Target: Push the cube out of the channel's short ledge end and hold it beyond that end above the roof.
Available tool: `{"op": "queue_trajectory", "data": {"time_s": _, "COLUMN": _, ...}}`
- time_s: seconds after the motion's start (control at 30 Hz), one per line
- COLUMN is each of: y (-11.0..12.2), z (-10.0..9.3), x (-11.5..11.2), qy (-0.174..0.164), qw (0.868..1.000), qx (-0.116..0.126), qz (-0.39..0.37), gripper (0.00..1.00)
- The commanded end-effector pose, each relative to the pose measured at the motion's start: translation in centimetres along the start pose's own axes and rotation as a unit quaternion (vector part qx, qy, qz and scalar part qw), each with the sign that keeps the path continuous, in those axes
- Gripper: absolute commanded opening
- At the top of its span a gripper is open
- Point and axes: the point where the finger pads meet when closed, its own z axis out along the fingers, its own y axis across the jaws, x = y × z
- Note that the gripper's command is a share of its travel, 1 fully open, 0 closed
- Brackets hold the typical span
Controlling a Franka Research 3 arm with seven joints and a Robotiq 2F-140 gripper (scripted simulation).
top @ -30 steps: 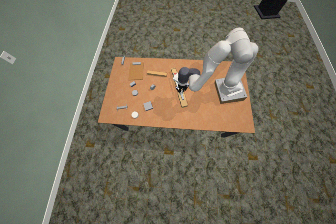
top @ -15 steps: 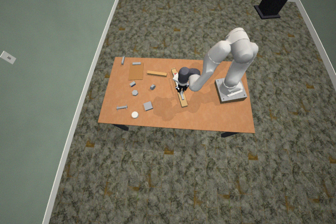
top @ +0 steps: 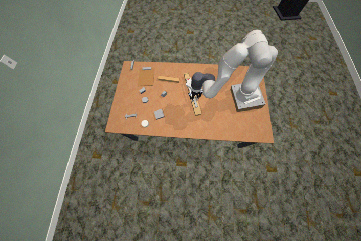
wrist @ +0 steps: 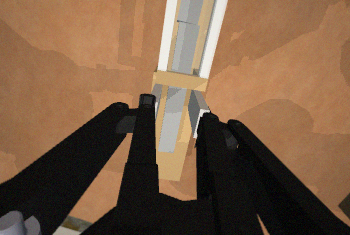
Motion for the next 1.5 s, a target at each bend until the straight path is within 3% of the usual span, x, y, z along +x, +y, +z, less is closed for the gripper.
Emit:
{"op": "queue_trajectory", "data": {"time_s": 0.0, "y": -0.1, "z": 0.0, "x": 0.1, "qy": -0.001, "qw": 1.0, "qx": 0.0, "qz": 0.001, "gripper": 0.23}}
{"op": "queue_trajectory", "data": {"time_s": 0.77, "y": -0.1, "z": -0.2, "x": 0.1, "qy": -0.001, "qw": 1.0, "qx": 0.0, "qz": 0.001, "gripper": 0.23}}
{"op": "queue_trajectory", "data": {"time_s": 0.87, "y": -0.1, "z": -1.4, "x": 0.1, "qy": -0.001, "qw": 1.0, "qx": 0.0, "qz": 0.001, "gripper": 0.23}}
{"op": "queue_trajectory", "data": {"time_s": 1.1, "y": 0.0, "z": -6.5, "x": 0.1, "qy": -0.001, "qw": 1.0, "qx": 0.0, "qz": 0.001, "gripper": 0.23}}
{"op": "queue_trajectory", "data": {"time_s": 1.47, "y": 0.0, "z": -6.7, "x": 0.1, "qy": -0.001, "qw": 1.0, "qx": 0.0, "qz": 0.001, "gripper": 0.23}}
